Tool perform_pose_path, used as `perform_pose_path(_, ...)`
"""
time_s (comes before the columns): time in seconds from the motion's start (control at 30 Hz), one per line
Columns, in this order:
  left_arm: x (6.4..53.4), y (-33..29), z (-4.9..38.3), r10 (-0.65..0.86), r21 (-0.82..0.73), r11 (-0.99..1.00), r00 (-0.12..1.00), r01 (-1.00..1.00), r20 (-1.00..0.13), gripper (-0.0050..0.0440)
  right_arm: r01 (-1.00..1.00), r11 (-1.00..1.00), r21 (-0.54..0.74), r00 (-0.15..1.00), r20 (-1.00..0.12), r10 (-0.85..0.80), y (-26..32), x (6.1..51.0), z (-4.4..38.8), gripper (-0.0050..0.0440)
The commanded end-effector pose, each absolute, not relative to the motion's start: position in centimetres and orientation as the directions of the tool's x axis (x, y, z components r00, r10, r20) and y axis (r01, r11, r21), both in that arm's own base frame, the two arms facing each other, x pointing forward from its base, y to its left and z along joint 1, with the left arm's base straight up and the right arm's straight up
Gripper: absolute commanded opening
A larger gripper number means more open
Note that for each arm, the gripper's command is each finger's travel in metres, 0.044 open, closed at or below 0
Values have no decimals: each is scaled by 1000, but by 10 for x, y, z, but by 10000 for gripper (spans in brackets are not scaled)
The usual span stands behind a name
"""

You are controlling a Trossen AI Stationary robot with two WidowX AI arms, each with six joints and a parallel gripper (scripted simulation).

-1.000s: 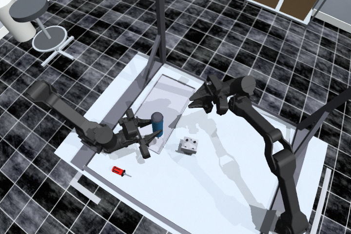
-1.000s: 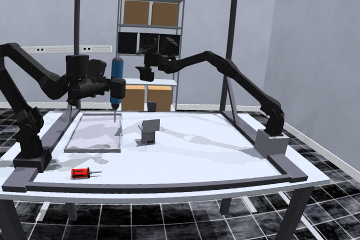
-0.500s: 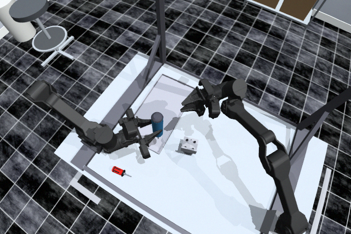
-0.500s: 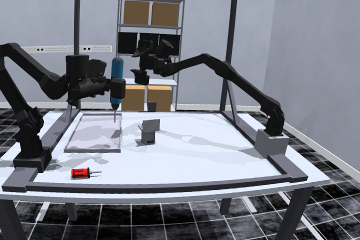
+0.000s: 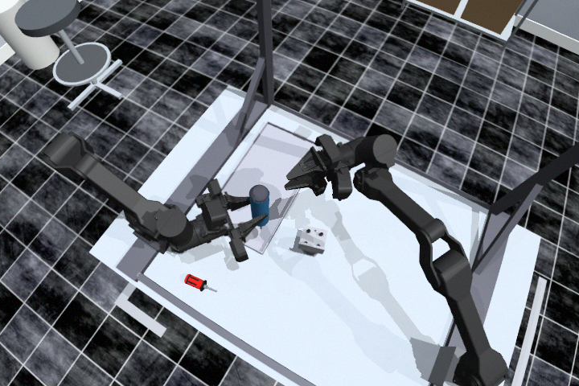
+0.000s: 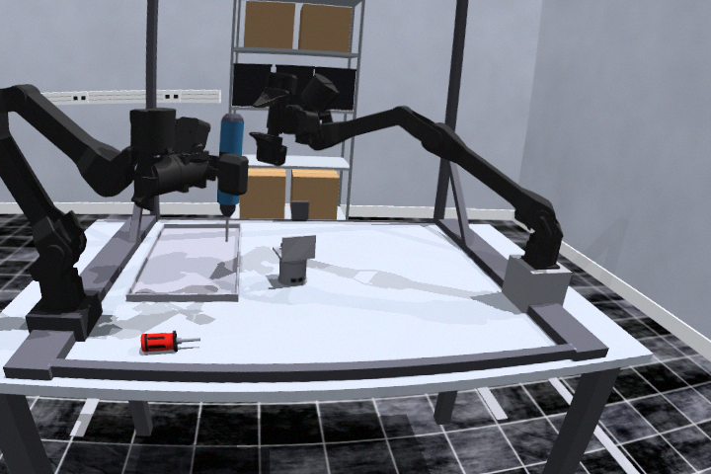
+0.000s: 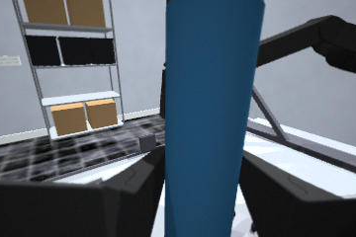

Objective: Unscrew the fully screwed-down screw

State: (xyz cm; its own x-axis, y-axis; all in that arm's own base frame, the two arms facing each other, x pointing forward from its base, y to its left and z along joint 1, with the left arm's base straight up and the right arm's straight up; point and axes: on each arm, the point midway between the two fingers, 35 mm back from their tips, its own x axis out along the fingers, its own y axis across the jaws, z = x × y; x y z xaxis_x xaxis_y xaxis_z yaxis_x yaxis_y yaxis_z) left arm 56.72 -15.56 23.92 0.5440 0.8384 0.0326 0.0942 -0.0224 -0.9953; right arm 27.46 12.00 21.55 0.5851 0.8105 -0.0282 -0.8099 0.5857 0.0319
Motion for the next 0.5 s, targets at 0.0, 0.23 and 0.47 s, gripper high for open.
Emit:
perform_pose_path(0.0, 565, -159, 253, 835, -992, -35, 549, 125, 39, 250, -813, 582, -16, 582, 7, 813, 121, 275, 234, 165)
perform_pose_path(0.23, 565, -159, 253, 835, -996, -13, 549, 90, 39, 250, -813, 582, -16, 582, 7, 813, 121, 275, 234, 165)
perform_pose_path(0.47, 566, -161, 242, 835, -974, 151, 549, -171, 33, 250, -813, 582, -16, 582, 7, 813, 121, 275, 234, 165)
